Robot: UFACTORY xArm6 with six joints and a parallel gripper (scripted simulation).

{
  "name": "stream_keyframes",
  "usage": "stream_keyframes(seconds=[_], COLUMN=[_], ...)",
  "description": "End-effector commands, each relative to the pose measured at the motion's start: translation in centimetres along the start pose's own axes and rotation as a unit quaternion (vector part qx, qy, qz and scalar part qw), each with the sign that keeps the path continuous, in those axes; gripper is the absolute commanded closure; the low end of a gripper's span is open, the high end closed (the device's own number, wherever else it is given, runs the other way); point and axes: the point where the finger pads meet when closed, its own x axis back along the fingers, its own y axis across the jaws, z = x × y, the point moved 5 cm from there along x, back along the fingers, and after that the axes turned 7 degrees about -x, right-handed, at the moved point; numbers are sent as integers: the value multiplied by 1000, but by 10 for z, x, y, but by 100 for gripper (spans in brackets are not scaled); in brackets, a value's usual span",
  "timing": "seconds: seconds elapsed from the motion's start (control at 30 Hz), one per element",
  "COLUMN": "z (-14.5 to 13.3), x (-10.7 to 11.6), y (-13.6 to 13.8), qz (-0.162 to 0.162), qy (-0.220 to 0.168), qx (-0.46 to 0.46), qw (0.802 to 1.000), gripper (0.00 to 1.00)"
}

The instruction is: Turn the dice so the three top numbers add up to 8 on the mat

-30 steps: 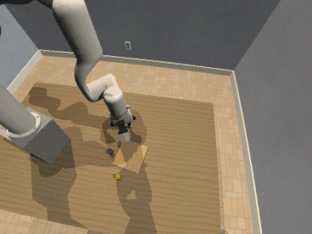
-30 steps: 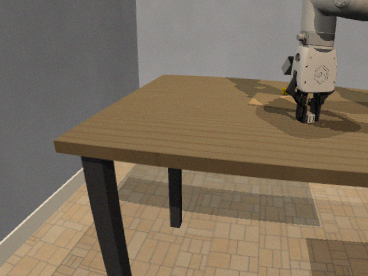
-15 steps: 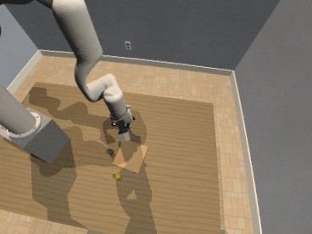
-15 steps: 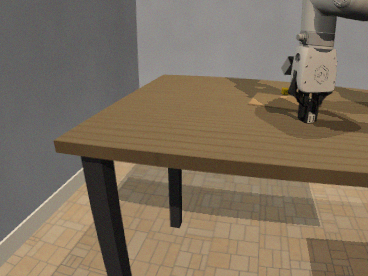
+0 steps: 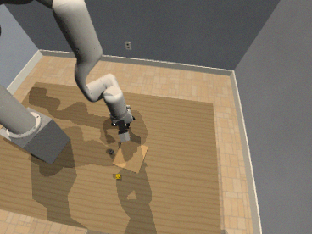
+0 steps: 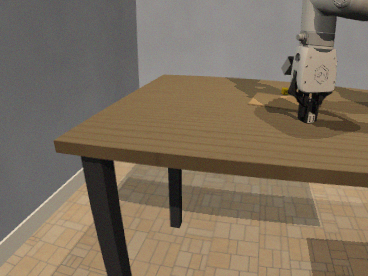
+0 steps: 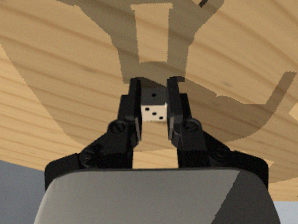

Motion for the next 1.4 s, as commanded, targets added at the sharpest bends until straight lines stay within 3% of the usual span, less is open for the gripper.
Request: stream_keyframes(seconds=[0.0,0.33,1.0,1.37], z=[0,0,0,0], x=[1,8,94,101], y=[-1,-1,-1,-1], qz=[1,1,1,1], qy=[0,0,0,0], qx=[0,0,0,0], qw=[1000,1000,1000,1000], gripper=[85,85,85,85])
